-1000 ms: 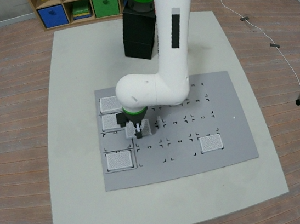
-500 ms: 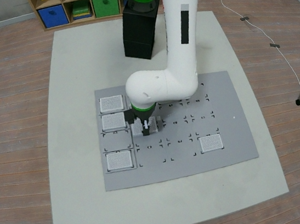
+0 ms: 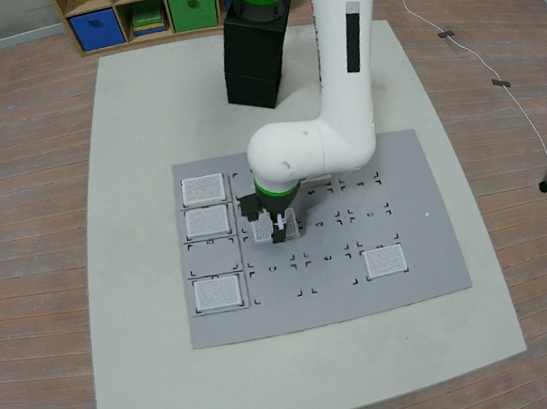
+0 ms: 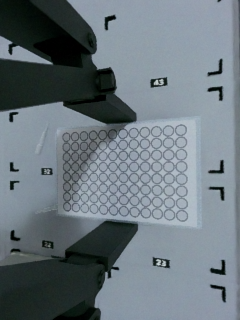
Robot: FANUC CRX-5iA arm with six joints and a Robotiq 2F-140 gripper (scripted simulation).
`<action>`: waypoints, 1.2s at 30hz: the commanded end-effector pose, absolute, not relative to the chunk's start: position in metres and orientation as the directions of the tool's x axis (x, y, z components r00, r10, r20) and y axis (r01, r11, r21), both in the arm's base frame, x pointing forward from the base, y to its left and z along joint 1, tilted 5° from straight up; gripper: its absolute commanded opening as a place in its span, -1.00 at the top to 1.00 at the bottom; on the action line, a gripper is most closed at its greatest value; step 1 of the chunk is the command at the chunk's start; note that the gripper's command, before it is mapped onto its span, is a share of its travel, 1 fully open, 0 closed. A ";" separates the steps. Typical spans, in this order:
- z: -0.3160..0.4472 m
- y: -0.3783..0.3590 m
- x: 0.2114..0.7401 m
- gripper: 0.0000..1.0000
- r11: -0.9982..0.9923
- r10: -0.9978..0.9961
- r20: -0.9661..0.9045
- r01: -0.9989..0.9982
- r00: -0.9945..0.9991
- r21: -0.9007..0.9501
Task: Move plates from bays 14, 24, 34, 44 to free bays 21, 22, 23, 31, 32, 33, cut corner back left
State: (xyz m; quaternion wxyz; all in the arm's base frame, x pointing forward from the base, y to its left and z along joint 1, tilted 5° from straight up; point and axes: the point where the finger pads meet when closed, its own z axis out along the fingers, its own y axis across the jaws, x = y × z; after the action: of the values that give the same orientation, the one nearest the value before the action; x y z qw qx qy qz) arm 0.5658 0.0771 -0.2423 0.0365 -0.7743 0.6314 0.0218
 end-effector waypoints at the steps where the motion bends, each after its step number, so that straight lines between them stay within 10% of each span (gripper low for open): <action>1: -0.240 0.089 0.562 0.80 -0.200 -0.976 -0.079 -0.979 0.202 -0.031; 36: -0.235 0.164 0.528 0.80 -0.200 -0.976 -0.080 -0.979 0.202 -0.031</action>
State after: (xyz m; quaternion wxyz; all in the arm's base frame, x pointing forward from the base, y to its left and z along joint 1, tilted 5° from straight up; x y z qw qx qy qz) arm 0.5312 0.1548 -0.2363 0.0365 -0.7742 0.6315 0.0219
